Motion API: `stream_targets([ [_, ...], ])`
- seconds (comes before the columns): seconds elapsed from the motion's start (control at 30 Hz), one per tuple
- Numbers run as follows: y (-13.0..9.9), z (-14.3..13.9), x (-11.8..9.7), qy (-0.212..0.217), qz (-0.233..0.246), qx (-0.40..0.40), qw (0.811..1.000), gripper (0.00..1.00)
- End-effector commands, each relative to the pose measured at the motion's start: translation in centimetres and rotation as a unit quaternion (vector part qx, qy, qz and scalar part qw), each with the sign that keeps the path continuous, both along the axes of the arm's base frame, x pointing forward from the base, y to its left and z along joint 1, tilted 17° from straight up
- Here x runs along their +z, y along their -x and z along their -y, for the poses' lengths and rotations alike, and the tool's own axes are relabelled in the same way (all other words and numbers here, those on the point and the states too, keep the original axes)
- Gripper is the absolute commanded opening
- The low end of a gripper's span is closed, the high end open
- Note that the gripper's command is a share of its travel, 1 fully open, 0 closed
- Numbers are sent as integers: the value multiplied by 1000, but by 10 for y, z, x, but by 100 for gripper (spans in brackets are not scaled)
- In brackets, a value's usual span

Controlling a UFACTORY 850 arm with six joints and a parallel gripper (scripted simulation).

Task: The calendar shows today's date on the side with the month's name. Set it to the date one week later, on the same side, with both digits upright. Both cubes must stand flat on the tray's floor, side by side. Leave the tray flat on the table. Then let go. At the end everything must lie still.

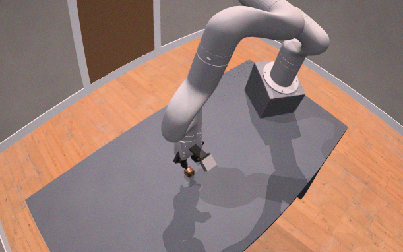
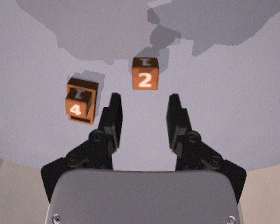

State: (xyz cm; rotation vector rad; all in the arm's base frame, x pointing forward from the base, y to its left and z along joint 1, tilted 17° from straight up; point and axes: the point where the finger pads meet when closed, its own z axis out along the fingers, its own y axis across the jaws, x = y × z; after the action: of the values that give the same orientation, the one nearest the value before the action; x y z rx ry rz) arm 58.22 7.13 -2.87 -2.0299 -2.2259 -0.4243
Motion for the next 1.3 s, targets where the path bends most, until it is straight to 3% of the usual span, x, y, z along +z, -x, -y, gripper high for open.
stream_targets([
  [0.0, -2, -1, -5, 0, 1, 0, 1000, 47],
  [0.7, -4, -9, -30, 0, 1, 0, 1000, 47],
  [1.27, -4, -10, -34, 0, 1, 0, 1000, 47],
])
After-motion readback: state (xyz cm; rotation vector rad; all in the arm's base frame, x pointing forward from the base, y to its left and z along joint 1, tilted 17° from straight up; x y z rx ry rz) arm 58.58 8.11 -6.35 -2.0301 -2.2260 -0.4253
